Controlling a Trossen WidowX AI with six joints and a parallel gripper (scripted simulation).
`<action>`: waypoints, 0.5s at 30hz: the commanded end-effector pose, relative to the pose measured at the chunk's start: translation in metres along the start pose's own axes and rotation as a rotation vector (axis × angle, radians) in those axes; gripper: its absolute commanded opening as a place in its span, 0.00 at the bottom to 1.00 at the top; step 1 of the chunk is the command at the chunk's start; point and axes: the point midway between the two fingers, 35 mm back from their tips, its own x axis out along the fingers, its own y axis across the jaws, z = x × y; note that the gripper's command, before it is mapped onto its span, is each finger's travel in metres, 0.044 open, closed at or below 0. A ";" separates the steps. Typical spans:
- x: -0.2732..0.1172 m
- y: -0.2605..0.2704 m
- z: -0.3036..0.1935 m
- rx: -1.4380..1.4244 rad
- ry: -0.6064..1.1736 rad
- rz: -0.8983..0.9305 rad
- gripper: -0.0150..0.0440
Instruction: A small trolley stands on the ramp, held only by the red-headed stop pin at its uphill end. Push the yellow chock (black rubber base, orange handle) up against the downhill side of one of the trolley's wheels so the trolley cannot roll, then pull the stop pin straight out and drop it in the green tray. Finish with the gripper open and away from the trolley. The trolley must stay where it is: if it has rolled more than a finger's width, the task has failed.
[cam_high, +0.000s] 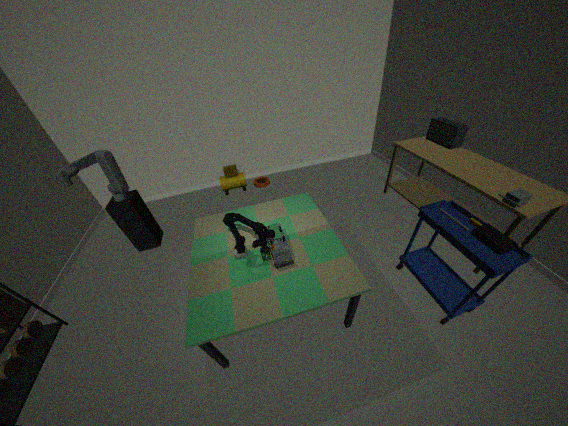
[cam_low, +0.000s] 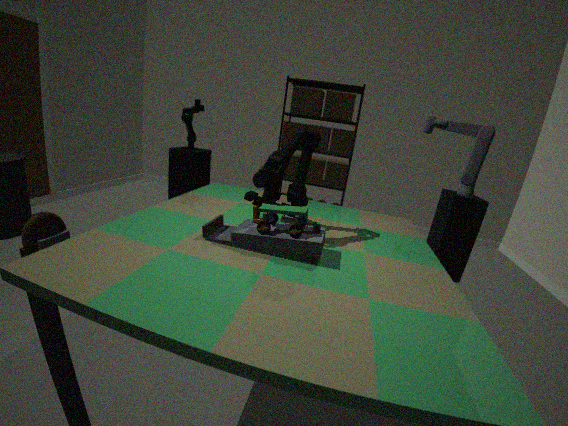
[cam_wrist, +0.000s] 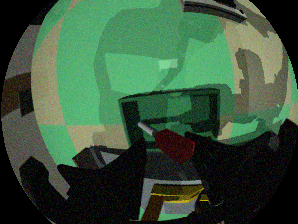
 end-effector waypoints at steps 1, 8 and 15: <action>0.001 -0.002 0.001 0.005 -0.003 0.005 0.58; 0.003 -0.006 0.001 0.005 -0.003 0.005 0.58; 0.005 -0.010 0.000 0.005 -0.003 0.004 0.58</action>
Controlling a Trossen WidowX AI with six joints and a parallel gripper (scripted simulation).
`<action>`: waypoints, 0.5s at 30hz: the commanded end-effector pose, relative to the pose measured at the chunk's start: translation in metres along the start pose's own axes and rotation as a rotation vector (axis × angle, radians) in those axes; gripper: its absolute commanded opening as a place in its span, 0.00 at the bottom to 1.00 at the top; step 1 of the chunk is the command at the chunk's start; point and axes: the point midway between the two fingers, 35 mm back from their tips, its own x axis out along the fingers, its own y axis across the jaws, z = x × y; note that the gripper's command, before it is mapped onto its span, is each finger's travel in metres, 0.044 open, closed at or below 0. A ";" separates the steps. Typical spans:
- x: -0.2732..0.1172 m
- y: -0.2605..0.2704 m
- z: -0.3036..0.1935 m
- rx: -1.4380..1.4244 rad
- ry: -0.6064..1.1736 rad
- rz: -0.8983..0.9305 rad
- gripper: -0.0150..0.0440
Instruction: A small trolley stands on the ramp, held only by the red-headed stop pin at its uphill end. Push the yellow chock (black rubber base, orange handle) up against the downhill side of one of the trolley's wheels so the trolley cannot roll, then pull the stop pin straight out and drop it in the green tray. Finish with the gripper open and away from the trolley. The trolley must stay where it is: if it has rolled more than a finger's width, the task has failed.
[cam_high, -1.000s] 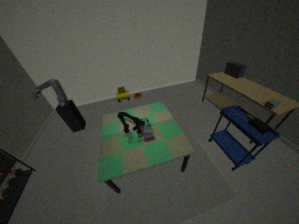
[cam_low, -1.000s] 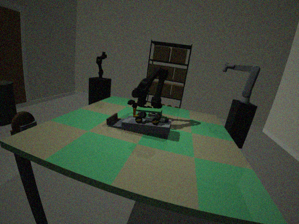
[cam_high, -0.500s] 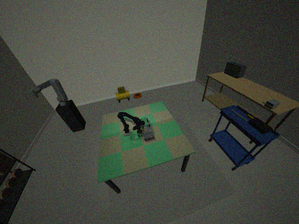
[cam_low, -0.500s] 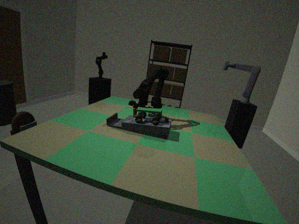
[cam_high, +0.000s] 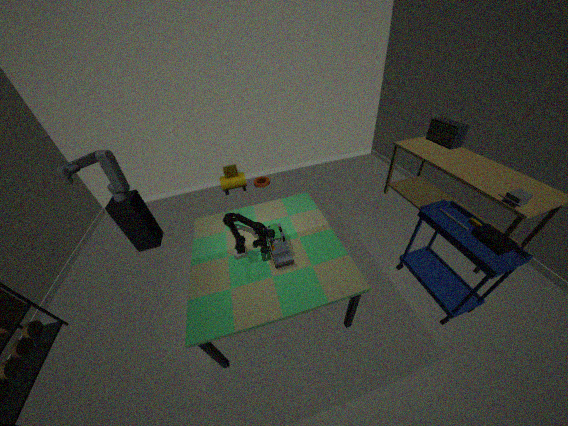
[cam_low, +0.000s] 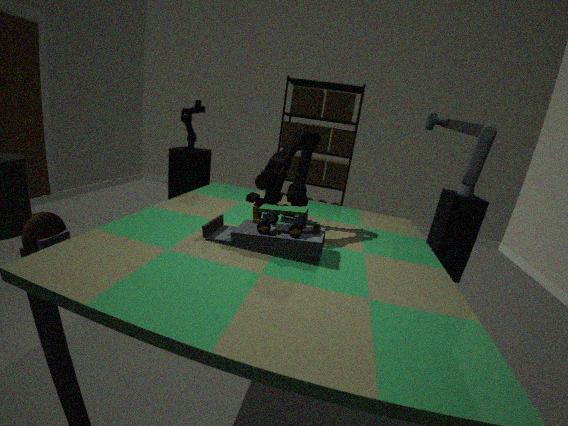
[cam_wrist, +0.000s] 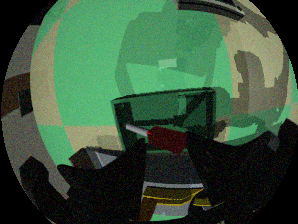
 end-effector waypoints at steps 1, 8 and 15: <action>0.002 -0.002 0.001 0.004 -0.004 0.005 0.58; 0.004 -0.006 0.001 0.004 -0.004 0.004 0.58; 0.006 -0.010 0.001 0.004 -0.004 0.004 0.58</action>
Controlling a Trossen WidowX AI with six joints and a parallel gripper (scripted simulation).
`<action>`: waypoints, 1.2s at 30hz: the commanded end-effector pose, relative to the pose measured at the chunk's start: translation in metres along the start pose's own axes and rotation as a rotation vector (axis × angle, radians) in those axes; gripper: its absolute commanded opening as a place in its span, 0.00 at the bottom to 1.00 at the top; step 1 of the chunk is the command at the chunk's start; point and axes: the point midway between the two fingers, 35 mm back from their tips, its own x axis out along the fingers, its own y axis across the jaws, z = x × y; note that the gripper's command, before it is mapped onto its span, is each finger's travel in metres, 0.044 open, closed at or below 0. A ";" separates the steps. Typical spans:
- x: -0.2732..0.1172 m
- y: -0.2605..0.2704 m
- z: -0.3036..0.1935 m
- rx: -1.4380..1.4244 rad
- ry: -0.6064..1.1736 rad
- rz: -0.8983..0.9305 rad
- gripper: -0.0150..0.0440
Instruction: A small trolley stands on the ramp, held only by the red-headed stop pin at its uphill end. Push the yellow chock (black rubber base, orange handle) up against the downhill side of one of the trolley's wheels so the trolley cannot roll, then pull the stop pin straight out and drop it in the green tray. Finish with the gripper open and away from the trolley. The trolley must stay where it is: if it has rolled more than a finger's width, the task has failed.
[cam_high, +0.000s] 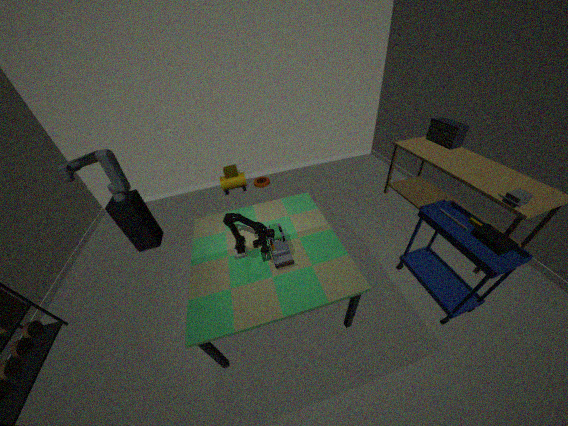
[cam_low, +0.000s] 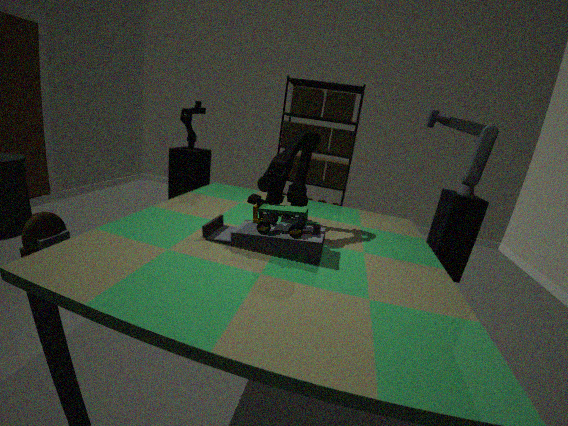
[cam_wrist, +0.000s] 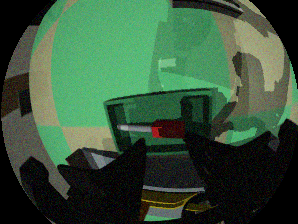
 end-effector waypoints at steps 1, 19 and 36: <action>0.003 -0.002 0.002 0.004 -0.006 0.004 0.58; -0.005 -0.001 0.000 0.001 -0.002 0.001 0.83; -0.055 0.005 0.005 0.004 -0.006 0.004 1.00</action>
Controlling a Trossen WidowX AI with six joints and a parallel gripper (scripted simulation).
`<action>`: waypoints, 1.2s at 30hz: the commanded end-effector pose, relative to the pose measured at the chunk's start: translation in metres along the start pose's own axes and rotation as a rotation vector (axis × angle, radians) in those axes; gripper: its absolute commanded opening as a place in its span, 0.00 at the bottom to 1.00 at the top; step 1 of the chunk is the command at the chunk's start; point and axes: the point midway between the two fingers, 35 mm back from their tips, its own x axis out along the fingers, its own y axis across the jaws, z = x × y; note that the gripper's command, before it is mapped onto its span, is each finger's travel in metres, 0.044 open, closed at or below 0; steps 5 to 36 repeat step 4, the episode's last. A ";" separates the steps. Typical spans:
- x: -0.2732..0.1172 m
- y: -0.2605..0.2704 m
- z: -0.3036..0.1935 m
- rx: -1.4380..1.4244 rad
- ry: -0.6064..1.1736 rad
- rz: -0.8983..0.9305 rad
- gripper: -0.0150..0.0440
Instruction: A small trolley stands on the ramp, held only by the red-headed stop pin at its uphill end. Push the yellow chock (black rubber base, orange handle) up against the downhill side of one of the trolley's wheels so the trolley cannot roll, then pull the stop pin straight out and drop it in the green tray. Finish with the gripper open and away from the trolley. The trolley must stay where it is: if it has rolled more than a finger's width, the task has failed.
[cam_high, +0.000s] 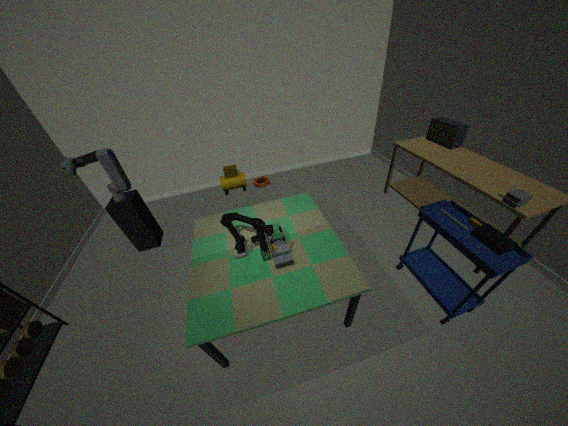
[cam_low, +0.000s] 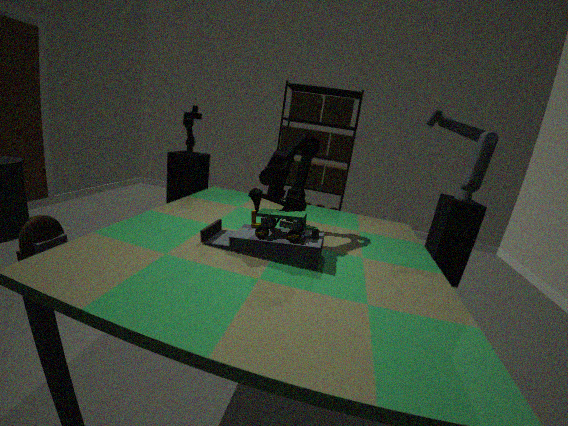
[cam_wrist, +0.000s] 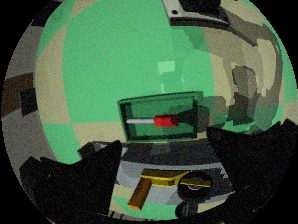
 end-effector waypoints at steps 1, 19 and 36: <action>-0.014 0.003 -0.001 0.007 0.010 0.009 1.00; -0.023 0.005 -0.001 0.007 0.010 0.009 1.00; -0.023 0.005 -0.001 0.007 0.010 0.009 1.00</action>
